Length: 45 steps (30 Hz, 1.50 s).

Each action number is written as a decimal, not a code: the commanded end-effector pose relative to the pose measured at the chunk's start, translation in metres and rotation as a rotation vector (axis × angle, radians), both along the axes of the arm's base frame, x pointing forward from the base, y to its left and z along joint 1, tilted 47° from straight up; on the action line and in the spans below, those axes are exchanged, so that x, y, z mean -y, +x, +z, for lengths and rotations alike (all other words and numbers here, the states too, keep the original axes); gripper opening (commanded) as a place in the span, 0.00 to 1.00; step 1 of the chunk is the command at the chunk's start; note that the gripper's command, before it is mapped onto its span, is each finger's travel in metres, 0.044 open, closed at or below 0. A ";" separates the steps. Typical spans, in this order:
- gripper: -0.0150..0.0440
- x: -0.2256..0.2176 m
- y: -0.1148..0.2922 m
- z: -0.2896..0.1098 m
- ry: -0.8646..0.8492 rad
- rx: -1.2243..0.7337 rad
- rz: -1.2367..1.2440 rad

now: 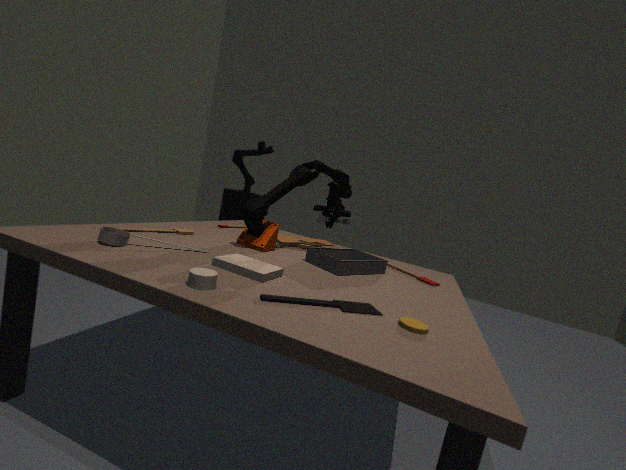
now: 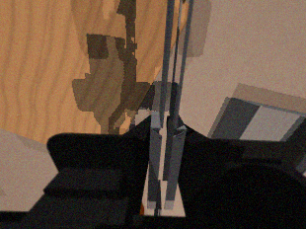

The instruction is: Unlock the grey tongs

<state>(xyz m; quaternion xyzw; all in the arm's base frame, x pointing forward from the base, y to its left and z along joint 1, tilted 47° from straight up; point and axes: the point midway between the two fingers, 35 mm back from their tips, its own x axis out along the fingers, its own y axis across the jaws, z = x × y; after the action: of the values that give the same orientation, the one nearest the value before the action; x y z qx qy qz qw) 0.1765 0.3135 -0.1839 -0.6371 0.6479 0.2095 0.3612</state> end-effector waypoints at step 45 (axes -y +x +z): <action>0.00 -0.028 -0.116 -0.051 0.293 0.373 -0.213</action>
<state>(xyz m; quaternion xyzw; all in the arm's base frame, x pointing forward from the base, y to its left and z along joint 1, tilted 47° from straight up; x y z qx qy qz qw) 0.0605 0.3372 -0.2350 -0.5346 0.6131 0.1241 0.5683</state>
